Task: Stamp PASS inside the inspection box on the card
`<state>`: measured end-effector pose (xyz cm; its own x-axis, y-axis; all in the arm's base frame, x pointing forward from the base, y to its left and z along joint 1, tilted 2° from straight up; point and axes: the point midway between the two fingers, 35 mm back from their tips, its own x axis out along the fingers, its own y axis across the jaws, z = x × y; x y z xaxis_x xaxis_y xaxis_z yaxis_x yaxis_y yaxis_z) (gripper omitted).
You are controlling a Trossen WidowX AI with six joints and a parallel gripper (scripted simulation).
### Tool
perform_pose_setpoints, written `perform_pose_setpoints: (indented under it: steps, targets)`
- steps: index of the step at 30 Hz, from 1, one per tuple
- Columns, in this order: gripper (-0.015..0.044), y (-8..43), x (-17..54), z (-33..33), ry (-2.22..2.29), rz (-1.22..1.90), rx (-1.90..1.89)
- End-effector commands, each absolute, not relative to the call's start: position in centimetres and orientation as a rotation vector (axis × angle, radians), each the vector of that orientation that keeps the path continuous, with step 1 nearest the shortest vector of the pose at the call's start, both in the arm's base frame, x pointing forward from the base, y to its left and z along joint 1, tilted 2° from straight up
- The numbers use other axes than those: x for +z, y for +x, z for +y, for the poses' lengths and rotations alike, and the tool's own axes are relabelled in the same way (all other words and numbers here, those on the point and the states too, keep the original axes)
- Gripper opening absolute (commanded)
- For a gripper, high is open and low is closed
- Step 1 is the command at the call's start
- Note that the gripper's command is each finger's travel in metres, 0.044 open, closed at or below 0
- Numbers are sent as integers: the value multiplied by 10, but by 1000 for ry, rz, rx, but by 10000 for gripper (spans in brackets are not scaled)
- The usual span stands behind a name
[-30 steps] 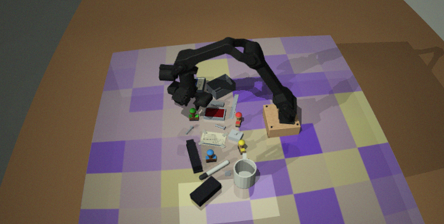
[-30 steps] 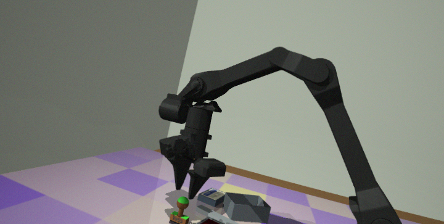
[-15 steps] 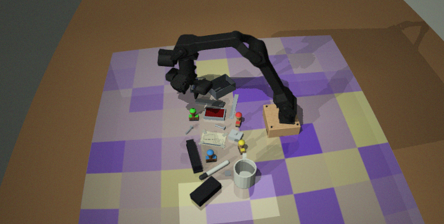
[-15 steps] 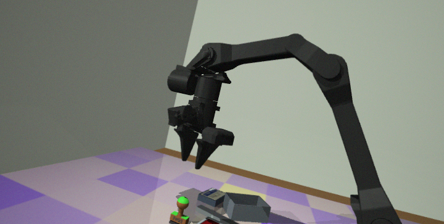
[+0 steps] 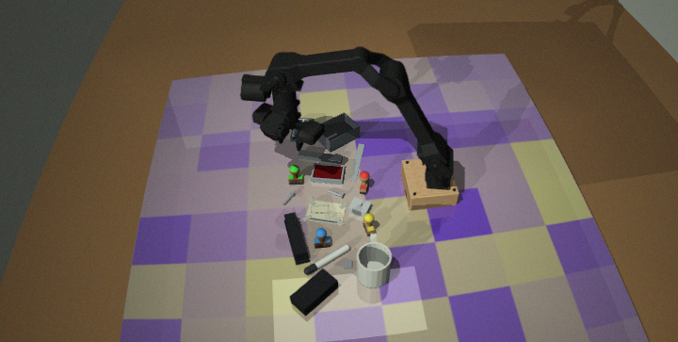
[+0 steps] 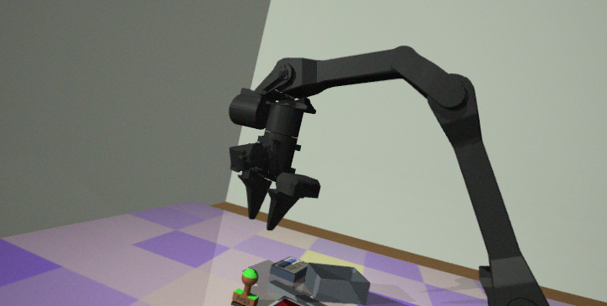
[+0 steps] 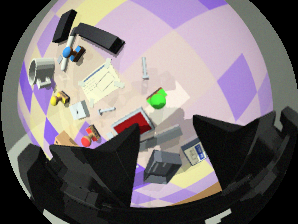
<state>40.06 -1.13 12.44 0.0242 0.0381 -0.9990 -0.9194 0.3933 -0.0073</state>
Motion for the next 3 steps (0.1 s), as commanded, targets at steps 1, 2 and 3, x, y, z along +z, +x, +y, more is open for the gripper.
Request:
perform_pose_setpoints:
  steps: [1, 2, 3]
  targets:
    - [261, 401, 124, -11, -886, 1332, 916]
    - [261, 401, 124, -11, -886, 1332, 916]
    - [261, 401, 124, -11, -886, 1332, 916]
